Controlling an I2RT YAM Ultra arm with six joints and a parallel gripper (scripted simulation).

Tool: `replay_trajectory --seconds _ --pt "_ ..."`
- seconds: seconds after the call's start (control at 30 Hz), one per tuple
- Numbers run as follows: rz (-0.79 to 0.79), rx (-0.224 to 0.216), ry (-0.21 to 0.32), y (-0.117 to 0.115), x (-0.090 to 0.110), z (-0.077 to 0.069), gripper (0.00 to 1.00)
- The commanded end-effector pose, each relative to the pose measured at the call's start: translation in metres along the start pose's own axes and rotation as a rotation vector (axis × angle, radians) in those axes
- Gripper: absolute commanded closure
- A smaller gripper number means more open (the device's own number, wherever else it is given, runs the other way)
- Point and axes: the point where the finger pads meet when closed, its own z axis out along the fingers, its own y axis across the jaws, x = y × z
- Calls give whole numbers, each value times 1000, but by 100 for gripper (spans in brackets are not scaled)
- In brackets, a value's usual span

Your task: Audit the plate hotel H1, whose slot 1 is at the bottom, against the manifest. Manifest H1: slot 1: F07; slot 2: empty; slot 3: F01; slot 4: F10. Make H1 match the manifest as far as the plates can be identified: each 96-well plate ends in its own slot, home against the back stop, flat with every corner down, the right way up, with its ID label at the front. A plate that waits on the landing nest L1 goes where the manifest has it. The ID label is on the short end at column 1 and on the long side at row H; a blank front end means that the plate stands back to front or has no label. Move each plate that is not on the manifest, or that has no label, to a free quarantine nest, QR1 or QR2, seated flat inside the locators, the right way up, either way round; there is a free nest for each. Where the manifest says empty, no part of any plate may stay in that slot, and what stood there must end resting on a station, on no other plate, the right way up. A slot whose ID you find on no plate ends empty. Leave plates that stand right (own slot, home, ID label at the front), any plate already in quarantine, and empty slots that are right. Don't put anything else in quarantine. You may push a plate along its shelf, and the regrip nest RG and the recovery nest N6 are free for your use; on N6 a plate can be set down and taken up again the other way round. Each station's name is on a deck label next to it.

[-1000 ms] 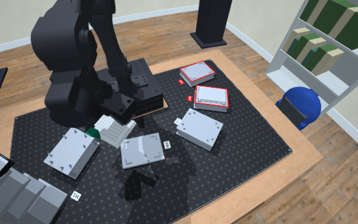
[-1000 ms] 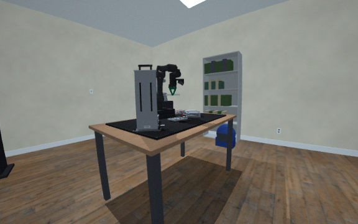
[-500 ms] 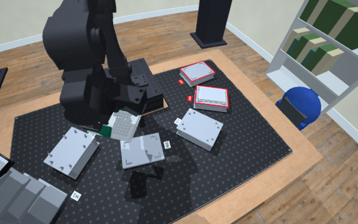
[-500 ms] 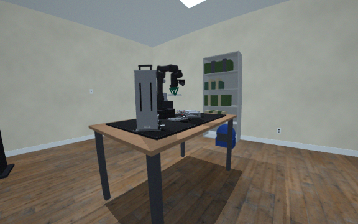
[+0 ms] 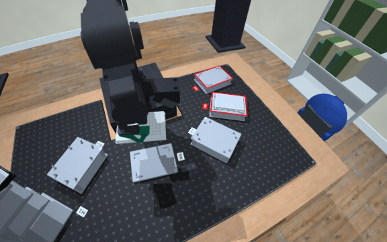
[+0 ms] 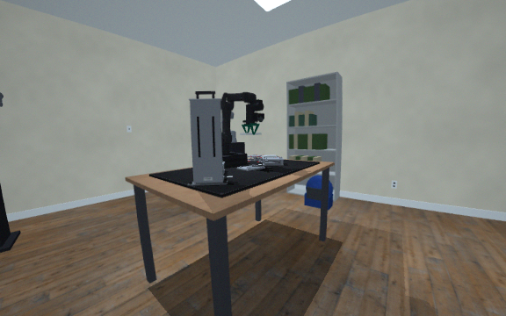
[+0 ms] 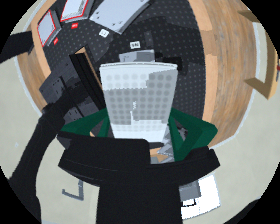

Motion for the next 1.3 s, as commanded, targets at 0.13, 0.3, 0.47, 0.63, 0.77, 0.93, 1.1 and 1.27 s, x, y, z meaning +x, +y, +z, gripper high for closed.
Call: replay_trajectory --seconds 0.13,0.3,0.47,0.63,0.77,0.93,1.1,1.27 --pt "-138 21 -4 0 -1 -6 14" --pt "-138 21 -4 -1 -1 8 14" --pt "-138 21 -4 -2 -1 21 14" --pt "-138 21 -4 -3 -1 29 14" --pt "-138 21 -4 -4 -1 40 14" --pt "-138 22 -4 -5 -1 53 14" --pt "-138 22 -4 -6 -1 61 14" --pt "-138 22 -4 -6 -1 74 14"
